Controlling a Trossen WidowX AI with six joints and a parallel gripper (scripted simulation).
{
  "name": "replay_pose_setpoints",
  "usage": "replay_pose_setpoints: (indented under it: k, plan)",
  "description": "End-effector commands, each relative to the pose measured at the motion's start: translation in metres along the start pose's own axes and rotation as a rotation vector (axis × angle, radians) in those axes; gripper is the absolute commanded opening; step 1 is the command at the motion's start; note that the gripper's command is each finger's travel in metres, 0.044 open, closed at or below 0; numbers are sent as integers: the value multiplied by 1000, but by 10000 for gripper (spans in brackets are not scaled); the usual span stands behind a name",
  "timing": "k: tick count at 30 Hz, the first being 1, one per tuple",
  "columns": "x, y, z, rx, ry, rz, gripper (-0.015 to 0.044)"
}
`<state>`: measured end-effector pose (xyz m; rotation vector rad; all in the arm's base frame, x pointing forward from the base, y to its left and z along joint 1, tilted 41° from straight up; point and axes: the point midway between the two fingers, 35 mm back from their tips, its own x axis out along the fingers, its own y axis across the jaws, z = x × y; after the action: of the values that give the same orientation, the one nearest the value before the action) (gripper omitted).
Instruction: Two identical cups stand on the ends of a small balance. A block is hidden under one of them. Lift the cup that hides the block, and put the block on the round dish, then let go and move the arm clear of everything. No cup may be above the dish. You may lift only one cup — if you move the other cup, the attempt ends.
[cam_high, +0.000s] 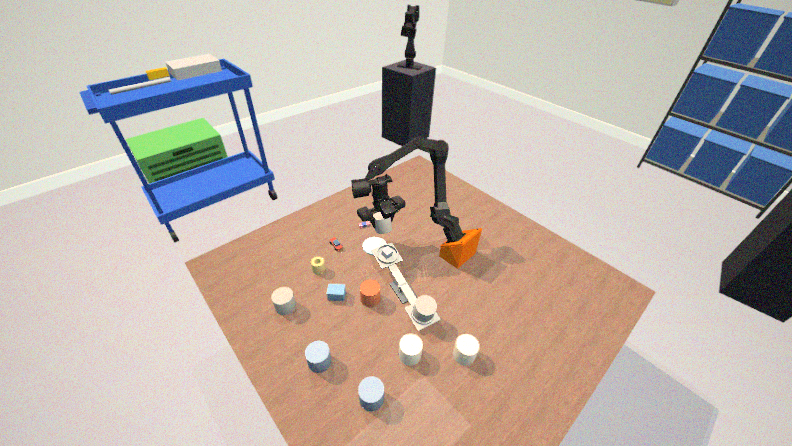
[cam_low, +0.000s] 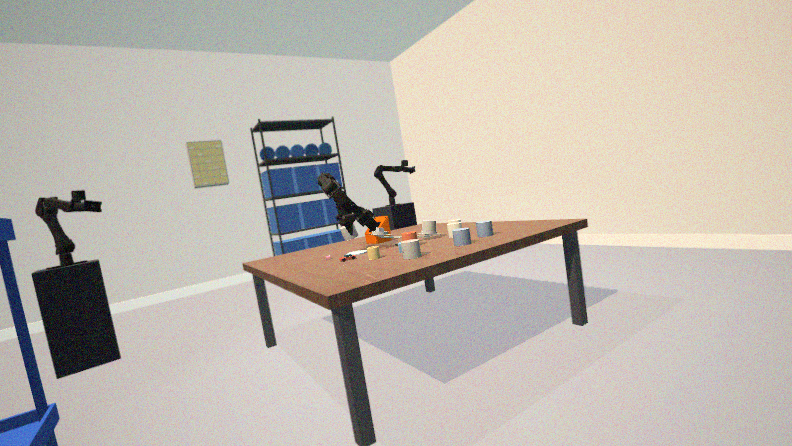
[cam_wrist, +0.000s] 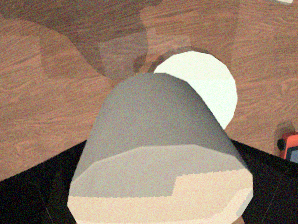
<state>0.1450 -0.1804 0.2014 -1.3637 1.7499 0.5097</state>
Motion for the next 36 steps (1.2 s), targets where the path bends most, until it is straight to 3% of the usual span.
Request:
replay_pose_setpoints:
  k: [1,12,36]
  plan:
    - [3,11,-13,3,13,-14,0]
    - [10,46,-49,-1,92,-29,0]
    - [60,45,-55,-2,97,-28,0]
